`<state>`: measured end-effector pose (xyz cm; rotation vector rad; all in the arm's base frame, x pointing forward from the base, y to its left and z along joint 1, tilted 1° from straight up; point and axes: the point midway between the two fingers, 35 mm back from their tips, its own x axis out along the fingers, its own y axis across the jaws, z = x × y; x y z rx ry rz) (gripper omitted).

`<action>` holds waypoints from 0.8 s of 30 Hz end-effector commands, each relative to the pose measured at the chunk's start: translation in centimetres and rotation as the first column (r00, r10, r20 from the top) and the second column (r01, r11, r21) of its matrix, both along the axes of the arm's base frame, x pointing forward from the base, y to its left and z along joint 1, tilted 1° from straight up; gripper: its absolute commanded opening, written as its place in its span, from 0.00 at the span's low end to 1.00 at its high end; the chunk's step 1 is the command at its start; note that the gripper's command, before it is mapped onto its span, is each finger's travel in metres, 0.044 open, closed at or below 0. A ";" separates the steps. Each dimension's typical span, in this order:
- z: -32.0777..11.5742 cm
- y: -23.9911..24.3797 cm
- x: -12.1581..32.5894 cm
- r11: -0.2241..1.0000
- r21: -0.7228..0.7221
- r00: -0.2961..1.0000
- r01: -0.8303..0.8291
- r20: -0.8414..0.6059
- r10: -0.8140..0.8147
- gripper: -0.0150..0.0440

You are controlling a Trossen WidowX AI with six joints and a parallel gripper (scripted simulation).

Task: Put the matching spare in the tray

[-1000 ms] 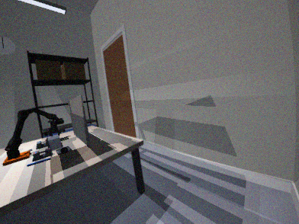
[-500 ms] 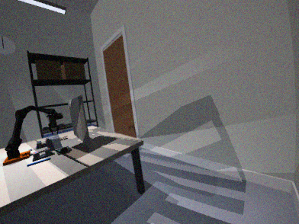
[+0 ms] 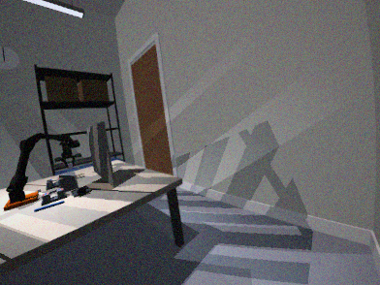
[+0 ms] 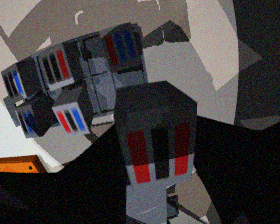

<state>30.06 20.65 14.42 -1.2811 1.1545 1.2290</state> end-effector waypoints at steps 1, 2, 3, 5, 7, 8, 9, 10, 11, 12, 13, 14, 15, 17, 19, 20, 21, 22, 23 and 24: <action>1.4 0.1 0.2 1.000 -0.001 1.000 0.000 -0.003 0.000 0.25; 1.8 0.1 0.2 1.000 -0.001 1.000 0.000 -0.003 0.000 0.25; 2.1 0.1 0.2 1.000 0.000 1.000 0.000 -0.003 0.000 0.25; 2.9 0.1 0.2 1.000 0.000 1.000 0.000 -0.002 0.000 0.25; 3.6 0.1 0.2 1.000 0.001 1.000 0.000 -0.002 0.000 0.25; 3.9 0.1 0.2 1.000 0.001 1.000 0.000 -0.002 0.000 0.25; 4.2 0.1 0.2 1.000 0.001 1.000 0.000 -0.002 0.000 0.25; 4.4 0.1 0.2 1.000 0.001 1.000 0.001 -0.002 -0.001 0.25; 4.5 0.1 0.1 1.000 0.001 1.000 0.001 -0.001 -0.001 0.25; 4.5 0.0 0.2 1.000 0.001 1.000 0.001 -0.002 -0.001 0.25; 4.5 -0.1 0.3 1.000 0.001 1.000 0.002 -0.002 -0.002 0.25; 4.5 -0.3 0.4 1.000 0.002 1.000 0.003 -0.002 -0.003 0.25; 4.5 -0.6 0.6 1.000 0.002 1.000 0.005 -0.003 -0.005 0.25; 4.5 -1.5 1.1 1.000 0.004 1.000 0.011 -0.004 -0.011 0.25; 4.6 -2.6 1.6 1.000 0.005 1.000 0.019 -0.005 -0.019 0.25; 4.6 -3.1 1.9 1.000 0.006 1.000 0.022 -0.006 -0.022 0.25; 4.6 -3.7 2.2 1.000 0.007 1.000 0.026 -0.007 -0.026 0.25; 4.6 -4.2 2.5 1.000 0.008 1.000 0.028 -0.006 -0.028 0.25; 4.6 -4.8 2.8 1.000 0.008 1.000 0.030 -0.005 -0.030 0.25; 4.7 -5.3 3.0 0.999 0.008 0.999 0.032 -0.004 -0.032 0.25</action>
